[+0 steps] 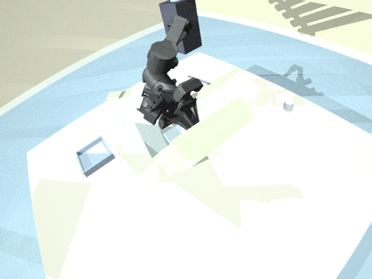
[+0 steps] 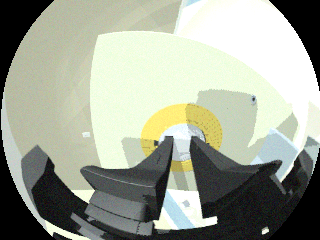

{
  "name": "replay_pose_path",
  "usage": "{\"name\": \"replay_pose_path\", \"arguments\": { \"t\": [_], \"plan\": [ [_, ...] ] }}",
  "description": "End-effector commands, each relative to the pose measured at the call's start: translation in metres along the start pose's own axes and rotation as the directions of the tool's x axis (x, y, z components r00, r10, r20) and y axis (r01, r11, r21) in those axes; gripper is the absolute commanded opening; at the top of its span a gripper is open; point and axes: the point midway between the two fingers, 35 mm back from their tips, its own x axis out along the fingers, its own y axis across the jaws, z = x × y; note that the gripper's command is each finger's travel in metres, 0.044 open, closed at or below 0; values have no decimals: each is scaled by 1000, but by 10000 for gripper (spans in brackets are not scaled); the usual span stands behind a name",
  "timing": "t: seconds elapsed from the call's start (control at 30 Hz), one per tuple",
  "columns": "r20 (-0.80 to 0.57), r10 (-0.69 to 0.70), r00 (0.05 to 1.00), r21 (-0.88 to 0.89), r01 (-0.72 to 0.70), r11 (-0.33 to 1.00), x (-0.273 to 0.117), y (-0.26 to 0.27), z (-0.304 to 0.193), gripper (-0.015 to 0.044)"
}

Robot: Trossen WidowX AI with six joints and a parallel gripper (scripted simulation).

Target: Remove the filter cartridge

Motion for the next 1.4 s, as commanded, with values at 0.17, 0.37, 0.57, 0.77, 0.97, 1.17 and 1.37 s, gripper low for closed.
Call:
{"name": "replay_pose_path", "arguments": {
  "t": [0.17,0.37,0.57,0.77,0.97,1.17,1.37],
  "plan": [
    [-1,-8,1000,170,8,985,5,-1,-2,0],
    [4,-18,1000,146,17,989,-18,-1,1,0],
    [4,-19,1000,116,19,993,-49,-1,2,0],
    [1,-12,1000,97,12,995,-72,-1,-1,0],
    [1,-12,1000,97,12,995,-72,-1,-1,0],
    [1,-12,1000,97,12,995,-70,-14,-4,0],
    [0,-12,1000,97,12,995,-68,-33,-7,0]
  ]
}}
